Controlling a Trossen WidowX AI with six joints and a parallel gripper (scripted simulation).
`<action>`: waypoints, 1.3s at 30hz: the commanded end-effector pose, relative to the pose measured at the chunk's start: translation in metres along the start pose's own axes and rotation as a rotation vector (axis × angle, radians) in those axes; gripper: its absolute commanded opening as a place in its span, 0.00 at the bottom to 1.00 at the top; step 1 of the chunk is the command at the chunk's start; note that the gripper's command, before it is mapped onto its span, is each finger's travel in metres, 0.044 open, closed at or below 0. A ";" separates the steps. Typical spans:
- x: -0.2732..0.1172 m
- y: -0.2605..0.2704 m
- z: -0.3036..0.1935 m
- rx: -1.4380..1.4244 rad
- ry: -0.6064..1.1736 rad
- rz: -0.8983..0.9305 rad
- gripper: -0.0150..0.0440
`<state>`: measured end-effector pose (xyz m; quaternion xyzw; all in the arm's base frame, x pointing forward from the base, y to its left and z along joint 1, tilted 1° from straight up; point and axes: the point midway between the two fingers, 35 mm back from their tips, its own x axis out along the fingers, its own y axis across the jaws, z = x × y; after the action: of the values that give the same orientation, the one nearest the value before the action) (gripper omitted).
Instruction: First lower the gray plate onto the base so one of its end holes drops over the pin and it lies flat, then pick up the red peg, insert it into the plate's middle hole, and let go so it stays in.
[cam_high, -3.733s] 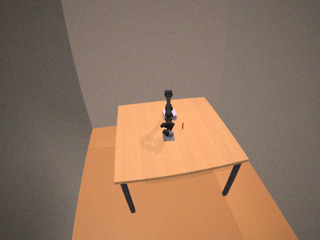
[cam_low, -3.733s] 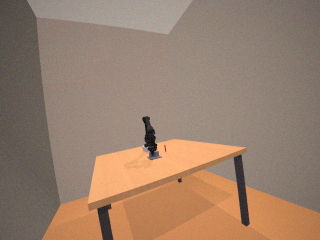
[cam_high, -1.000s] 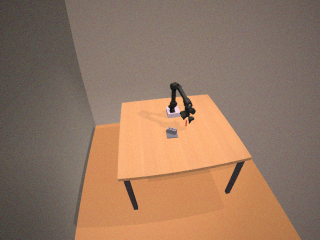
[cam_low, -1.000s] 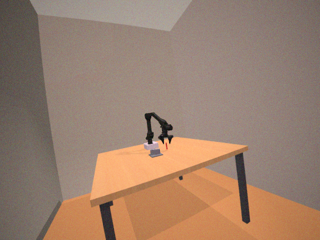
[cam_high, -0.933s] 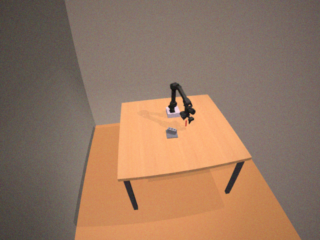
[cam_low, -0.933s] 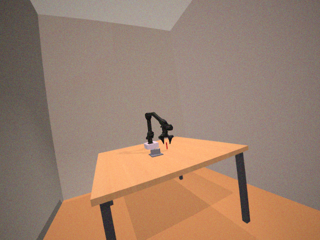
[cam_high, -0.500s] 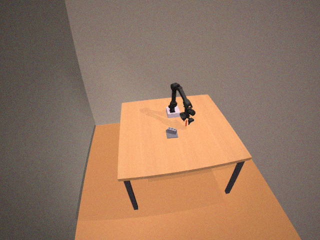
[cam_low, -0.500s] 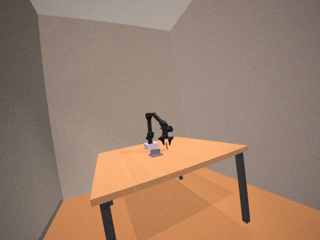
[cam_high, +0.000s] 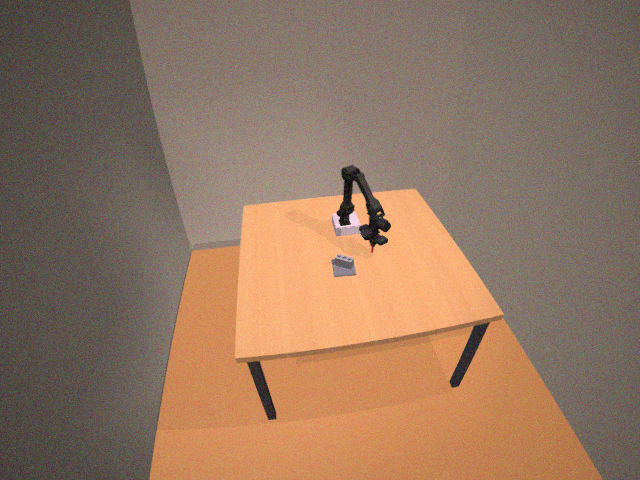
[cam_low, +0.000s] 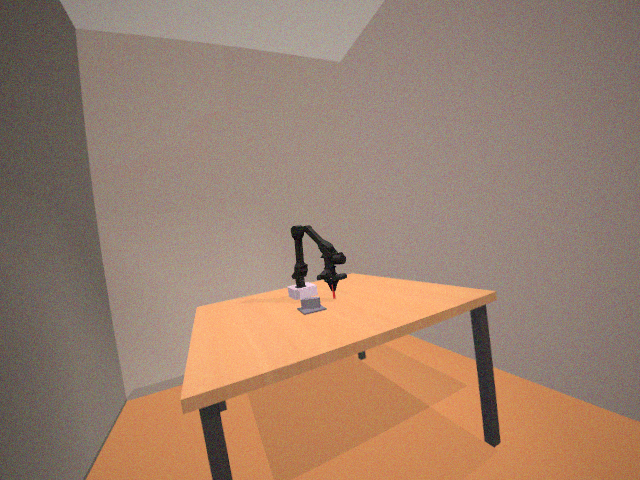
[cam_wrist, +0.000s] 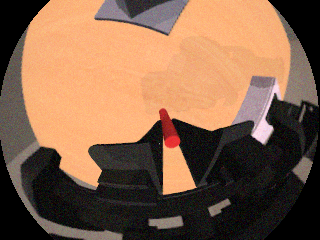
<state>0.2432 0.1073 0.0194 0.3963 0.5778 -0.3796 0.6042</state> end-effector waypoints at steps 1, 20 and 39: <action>0.001 -0.001 0.000 -0.006 0.001 -0.003 0.26; -0.039 0.004 0.000 -0.006 0.001 -0.003 0.25; -0.072 0.004 0.007 -0.005 0.000 -0.020 0.25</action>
<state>0.2432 0.1070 0.0932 0.3910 0.5810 -0.3835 0.6021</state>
